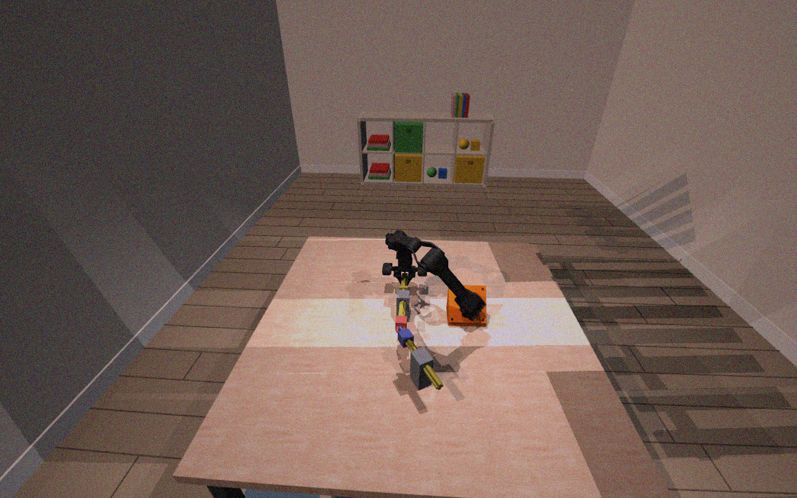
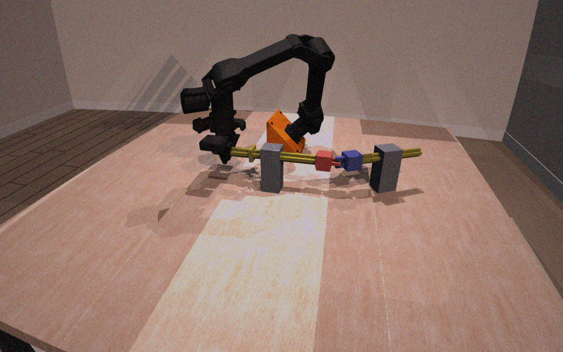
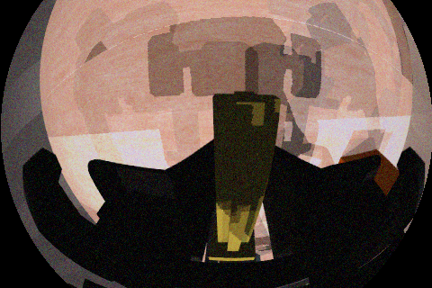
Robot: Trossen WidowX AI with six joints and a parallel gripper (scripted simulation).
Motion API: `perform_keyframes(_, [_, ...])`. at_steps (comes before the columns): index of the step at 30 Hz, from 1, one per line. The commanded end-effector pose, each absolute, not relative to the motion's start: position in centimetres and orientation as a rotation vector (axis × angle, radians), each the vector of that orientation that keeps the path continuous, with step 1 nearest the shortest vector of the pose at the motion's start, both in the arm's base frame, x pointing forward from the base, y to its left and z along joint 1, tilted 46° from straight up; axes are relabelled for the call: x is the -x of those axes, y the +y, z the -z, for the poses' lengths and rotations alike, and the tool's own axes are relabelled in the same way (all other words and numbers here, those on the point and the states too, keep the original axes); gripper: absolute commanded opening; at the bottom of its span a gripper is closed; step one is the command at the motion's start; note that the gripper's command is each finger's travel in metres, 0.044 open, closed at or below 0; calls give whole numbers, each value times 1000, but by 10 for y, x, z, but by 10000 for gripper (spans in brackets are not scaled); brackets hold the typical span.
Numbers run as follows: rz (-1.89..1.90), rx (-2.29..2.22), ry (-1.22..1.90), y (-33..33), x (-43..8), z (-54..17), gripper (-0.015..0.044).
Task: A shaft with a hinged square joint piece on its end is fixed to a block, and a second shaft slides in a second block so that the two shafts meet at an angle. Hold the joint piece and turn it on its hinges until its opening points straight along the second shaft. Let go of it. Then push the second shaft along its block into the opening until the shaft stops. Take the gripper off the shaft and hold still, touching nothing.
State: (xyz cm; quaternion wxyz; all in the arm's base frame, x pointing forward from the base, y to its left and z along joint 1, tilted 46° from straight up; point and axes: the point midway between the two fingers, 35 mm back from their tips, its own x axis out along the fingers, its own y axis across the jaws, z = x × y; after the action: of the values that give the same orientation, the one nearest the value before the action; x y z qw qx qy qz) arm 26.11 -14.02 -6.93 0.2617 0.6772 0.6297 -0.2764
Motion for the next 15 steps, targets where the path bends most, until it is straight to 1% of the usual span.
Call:
perform_keyframes(1, [743, -1841, 1704, -134, -262, 64, 0])
perform_keyframes(15, [742, -1842, 1705, -120, -263, 49, 0])
